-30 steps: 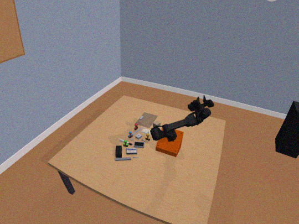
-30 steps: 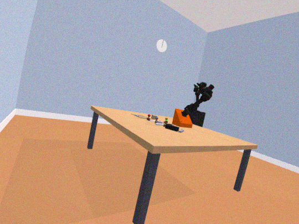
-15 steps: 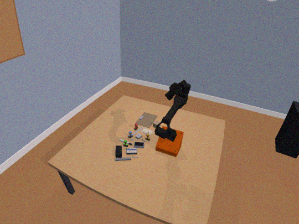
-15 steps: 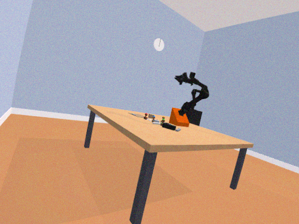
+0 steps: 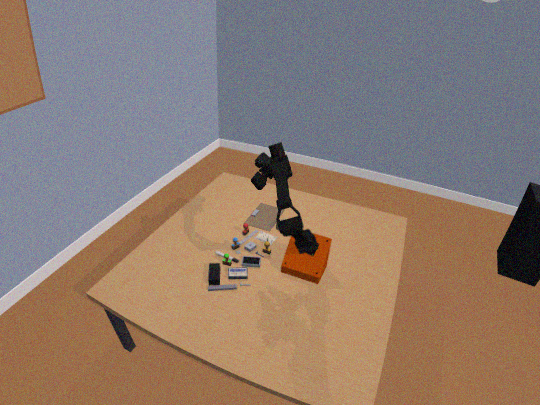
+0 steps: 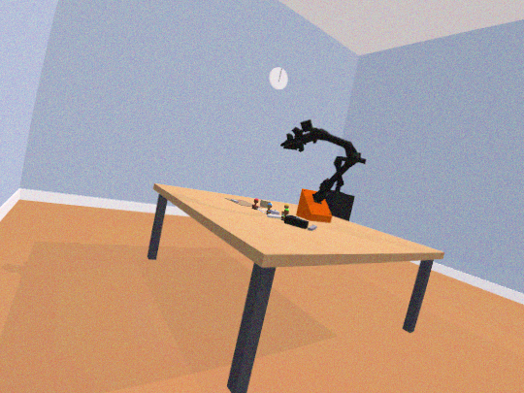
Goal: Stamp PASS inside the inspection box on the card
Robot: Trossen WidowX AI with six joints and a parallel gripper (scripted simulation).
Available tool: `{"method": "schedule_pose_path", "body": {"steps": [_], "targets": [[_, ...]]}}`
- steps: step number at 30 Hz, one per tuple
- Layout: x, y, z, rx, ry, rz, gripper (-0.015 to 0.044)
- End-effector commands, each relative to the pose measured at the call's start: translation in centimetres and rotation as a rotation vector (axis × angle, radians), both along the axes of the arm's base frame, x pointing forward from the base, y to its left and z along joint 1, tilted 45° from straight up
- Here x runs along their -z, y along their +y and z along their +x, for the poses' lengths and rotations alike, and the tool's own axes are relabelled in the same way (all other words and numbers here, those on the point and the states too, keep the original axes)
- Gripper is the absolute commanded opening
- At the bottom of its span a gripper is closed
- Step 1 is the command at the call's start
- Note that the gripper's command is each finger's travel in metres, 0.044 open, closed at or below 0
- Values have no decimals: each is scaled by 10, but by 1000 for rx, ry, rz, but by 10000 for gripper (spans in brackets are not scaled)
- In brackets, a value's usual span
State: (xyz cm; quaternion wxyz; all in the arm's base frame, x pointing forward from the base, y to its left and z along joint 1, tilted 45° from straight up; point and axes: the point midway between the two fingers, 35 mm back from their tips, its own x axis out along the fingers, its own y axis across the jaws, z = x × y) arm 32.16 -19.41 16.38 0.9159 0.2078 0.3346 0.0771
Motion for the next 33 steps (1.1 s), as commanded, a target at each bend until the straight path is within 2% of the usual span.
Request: {"method": "schedule_pose_path", "body": {"steps": [1, 9, 18, 21, 33], "targets": [[13, 64, 33, -142, 107, 106, 210], [31, 201, 58, -409, 356, 238, 210], [49, 344, 28, -649, 666, 260, 210], [50, 361, 20, -682, 708, 252, 210], [55, 368, 15, -684, 711, 250, 210]]}}
